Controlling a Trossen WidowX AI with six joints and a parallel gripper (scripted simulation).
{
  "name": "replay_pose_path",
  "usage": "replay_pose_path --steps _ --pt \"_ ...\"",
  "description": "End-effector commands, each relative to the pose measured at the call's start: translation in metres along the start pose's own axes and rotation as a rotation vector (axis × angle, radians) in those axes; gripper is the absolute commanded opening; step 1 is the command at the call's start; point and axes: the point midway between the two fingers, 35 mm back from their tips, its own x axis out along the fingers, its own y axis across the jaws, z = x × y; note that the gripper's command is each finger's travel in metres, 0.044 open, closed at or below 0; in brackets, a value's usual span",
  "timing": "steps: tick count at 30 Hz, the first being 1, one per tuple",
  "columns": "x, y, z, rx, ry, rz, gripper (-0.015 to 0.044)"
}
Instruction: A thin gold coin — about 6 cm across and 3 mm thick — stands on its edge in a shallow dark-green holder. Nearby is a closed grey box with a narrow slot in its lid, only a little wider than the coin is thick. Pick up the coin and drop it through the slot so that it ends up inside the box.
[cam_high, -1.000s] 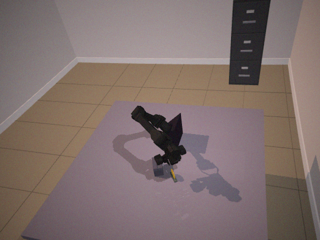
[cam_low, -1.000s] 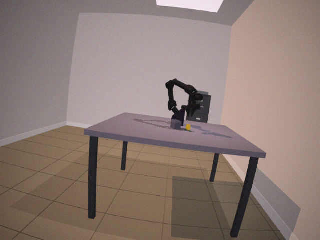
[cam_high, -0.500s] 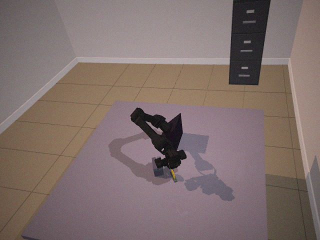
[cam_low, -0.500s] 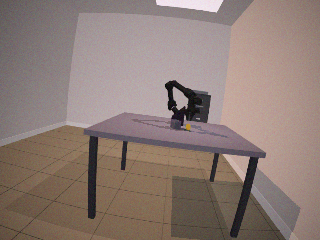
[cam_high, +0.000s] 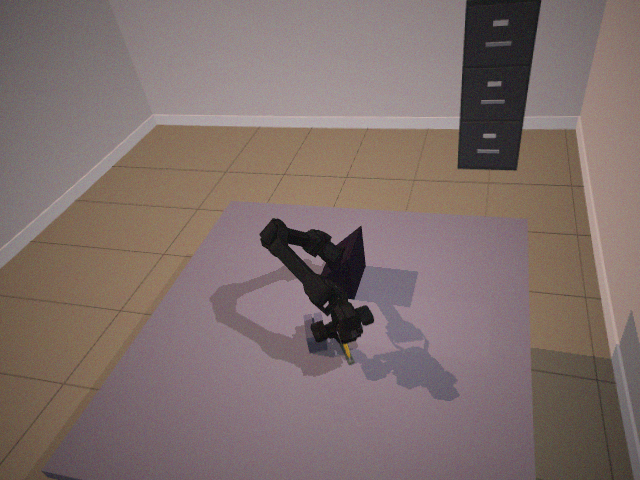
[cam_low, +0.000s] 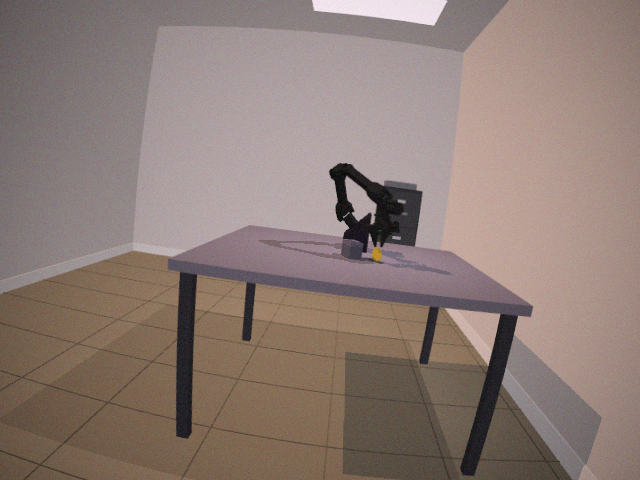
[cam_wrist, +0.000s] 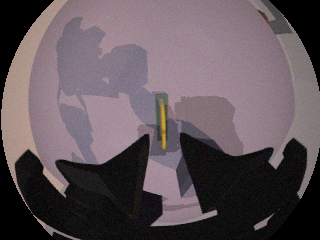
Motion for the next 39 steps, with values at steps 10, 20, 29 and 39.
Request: replay_pose_path --steps 10,20,29,39 --pt "0.022 0.0 0.0 -0.008 0.002 -0.005 0.0161" --pt "0.038 0.0 -0.001 -0.008 0.002 -0.006 0.0161" --pt "0.053 0.0 -0.002 -0.008 0.003 -0.007 0.0161" --pt "0.059 0.0 -0.003 -0.008 0.004 -0.008 0.0029"
